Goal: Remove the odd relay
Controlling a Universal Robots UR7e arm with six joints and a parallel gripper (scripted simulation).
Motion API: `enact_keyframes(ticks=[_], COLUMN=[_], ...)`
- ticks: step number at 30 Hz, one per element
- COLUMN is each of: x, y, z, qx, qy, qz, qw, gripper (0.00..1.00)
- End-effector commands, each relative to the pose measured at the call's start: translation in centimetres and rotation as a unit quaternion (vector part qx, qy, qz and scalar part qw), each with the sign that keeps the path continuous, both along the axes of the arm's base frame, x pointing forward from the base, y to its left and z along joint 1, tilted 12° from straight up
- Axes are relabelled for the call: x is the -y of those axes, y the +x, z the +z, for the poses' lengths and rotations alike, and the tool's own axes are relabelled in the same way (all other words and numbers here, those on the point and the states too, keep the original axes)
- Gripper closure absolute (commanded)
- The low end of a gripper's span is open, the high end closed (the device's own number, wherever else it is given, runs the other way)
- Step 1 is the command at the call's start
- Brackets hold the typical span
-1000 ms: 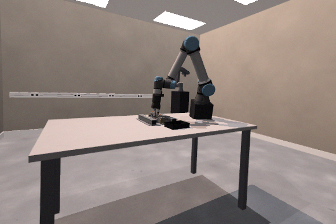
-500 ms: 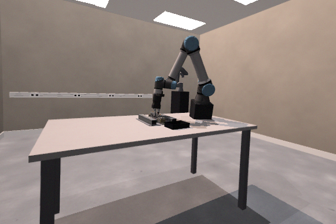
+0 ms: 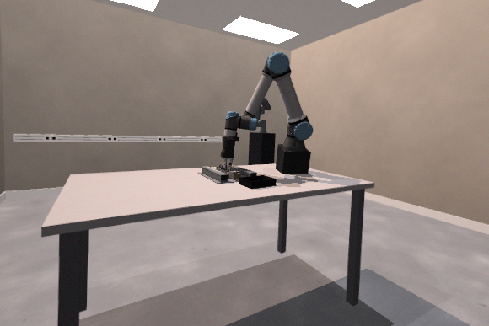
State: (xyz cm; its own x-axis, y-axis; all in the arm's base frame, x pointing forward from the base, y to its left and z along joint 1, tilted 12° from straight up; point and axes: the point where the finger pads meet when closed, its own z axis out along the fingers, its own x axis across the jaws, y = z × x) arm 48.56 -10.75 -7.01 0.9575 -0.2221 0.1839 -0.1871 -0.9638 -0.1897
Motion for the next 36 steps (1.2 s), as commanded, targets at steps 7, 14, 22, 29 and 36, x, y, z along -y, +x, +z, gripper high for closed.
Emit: enact_keyframes(ticks=[7,14,22,29,36], x=[-0.04,-0.05,-0.04,-0.03,-0.02], y=[0.1,0.14,0.18,0.23,0.24], z=[0.08,0.04,0.04,0.05,0.06], qx=[-0.008,-0.022,-0.028,-0.034,-0.037], qy=[0.003,0.005,0.006,0.007,0.008], qz=[0.002,0.005,0.006,0.008,0.008], qw=[1.0,1.0,1.0,0.999,0.999], gripper=[1.0,1.0,1.0,1.0,1.0])
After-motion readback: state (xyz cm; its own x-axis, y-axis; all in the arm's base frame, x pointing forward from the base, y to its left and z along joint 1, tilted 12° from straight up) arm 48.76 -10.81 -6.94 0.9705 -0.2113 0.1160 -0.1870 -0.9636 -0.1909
